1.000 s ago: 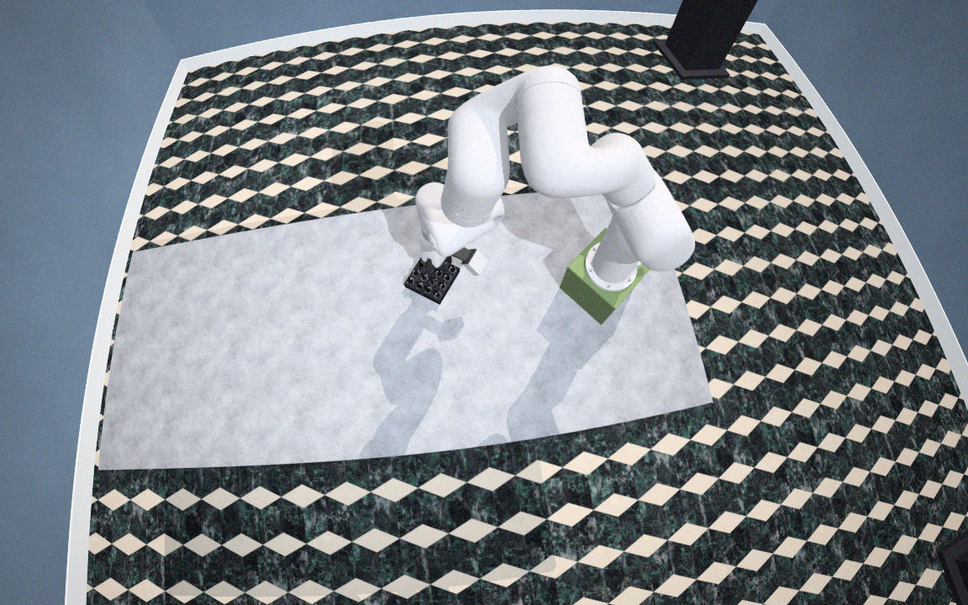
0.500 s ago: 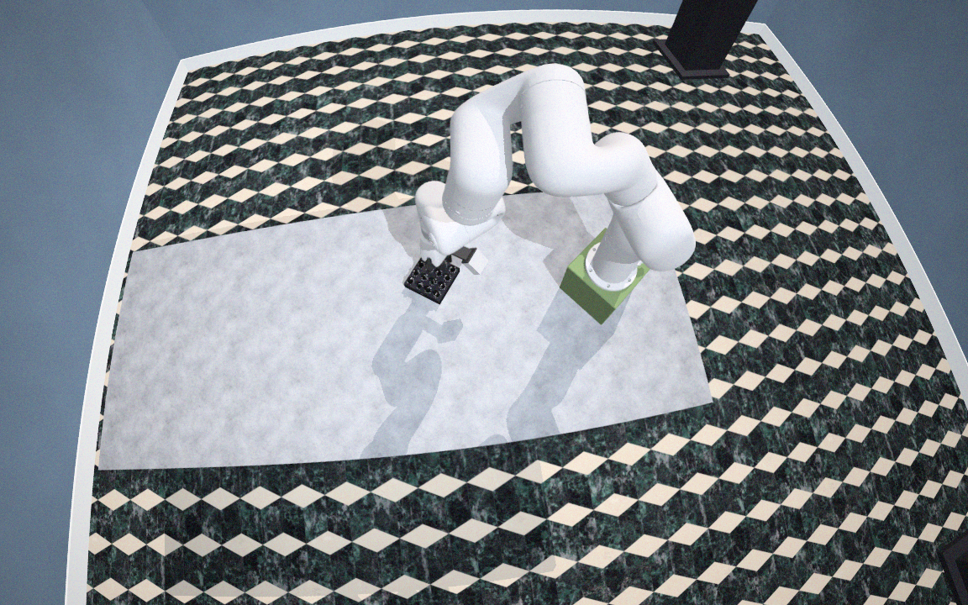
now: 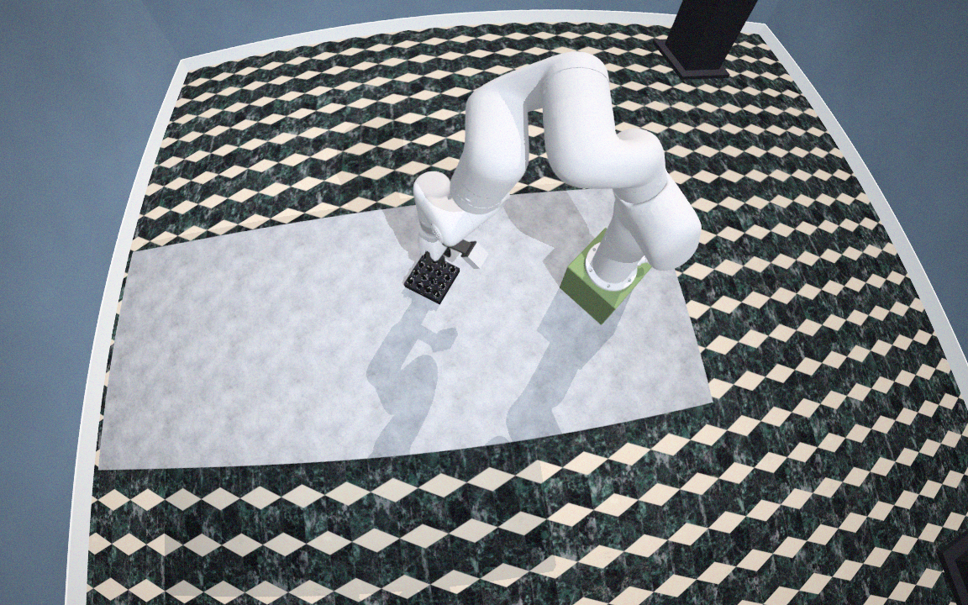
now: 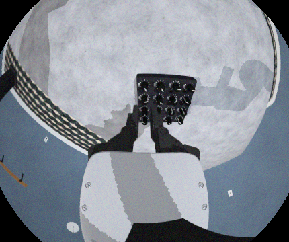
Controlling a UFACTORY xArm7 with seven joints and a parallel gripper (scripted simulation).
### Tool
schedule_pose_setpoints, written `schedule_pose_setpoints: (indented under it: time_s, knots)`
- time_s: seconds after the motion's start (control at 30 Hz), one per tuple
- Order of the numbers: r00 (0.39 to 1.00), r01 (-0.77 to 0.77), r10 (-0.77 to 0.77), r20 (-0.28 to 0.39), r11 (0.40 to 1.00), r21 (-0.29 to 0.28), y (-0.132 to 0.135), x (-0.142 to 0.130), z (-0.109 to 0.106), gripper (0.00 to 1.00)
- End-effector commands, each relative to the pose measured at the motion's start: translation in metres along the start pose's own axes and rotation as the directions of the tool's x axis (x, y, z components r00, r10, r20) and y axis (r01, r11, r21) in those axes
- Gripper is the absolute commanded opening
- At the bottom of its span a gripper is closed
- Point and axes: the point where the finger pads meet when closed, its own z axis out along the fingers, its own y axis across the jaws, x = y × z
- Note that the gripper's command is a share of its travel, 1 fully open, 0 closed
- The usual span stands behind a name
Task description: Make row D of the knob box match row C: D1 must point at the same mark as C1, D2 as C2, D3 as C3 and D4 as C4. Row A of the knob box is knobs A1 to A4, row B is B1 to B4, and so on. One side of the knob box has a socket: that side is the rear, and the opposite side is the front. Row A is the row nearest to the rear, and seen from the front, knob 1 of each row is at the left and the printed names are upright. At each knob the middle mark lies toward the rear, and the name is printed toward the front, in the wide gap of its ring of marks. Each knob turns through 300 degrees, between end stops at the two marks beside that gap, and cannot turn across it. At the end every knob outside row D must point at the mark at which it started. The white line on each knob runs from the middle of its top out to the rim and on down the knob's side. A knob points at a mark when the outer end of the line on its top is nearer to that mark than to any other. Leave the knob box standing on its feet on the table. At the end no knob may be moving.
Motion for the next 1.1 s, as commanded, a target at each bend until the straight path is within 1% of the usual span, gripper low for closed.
schedule_pose_setpoints:
  time_s: [0.0, 0.5, 0.6, 0.7, 0.8, 0.9, 1.0, 1.07]
  knots:
    - [1.000, -0.001, 0.001, 0.002, 1.000, 0.000, 0.0002, -0.0010, -0.0015, 0.19]
    - [1.000, 0.004, -0.004, 0.002, 1.000, 0.000, 0.0002, -0.0010, -0.0015, 0.19]
    - [0.999, 0.032, -0.032, 0.000, 0.999, 0.000, 0.0000, -0.0007, -0.0014, 0.19]
    - [0.995, 0.100, -0.100, -0.003, 0.995, 0.000, -0.0004, -0.0002, -0.0013, 0.19]
    - [0.977, 0.215, -0.215, -0.007, 0.977, 0.000, -0.0010, 0.0008, -0.0011, 0.19]
    - [0.942, 0.335, -0.335, -0.012, 0.942, -0.001, -0.0015, 0.0017, -0.0011, 0.19]
    - [0.896, 0.445, -0.445, -0.015, 0.896, -0.004, -0.0020, 0.0024, -0.0011, 0.19]
    - [0.896, 0.445, -0.445, -0.015, 0.896, -0.004, -0.0020, 0.0024, -0.0011, 0.19]
